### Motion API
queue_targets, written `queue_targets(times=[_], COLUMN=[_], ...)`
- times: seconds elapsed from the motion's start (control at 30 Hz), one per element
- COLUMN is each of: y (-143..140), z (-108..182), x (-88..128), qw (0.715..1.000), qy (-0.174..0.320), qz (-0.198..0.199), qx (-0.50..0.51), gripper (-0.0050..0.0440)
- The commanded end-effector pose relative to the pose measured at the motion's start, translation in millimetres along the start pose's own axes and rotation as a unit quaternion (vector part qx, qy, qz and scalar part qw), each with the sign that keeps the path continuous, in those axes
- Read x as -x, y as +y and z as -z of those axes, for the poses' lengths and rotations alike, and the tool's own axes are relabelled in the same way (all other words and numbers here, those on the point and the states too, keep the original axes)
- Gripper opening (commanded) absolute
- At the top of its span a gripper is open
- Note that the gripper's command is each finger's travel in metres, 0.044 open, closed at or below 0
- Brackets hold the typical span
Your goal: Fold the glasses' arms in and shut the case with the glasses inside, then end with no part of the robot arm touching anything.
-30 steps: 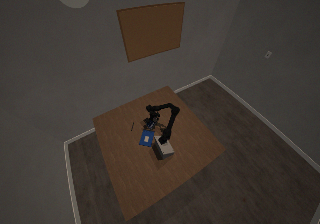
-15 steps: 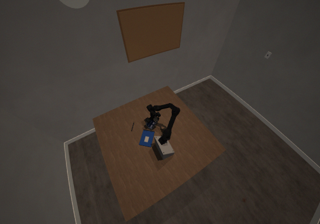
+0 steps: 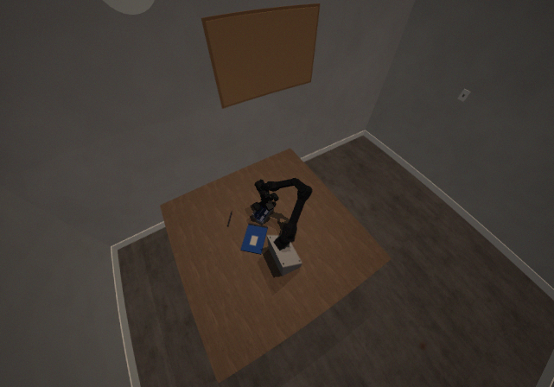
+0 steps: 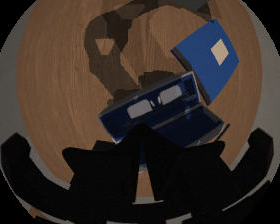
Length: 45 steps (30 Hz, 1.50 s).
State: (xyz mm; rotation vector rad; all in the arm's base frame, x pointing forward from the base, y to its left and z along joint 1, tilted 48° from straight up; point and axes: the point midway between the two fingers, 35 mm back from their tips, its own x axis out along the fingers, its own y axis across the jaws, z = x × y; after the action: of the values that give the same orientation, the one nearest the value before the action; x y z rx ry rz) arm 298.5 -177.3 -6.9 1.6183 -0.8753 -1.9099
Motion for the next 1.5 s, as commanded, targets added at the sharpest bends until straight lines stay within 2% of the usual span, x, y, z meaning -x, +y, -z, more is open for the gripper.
queue_targets(times=[0.0, 1.47], y=[3.5, 26.5], z=[1.3, 13.9], x=[-0.6, -0.7], qw=[1.0, 1.0], qy=[-0.001, -0.001], qz=[0.001, 0.001], qx=[-0.003, -0.003], gripper=[0.0, 0.0])
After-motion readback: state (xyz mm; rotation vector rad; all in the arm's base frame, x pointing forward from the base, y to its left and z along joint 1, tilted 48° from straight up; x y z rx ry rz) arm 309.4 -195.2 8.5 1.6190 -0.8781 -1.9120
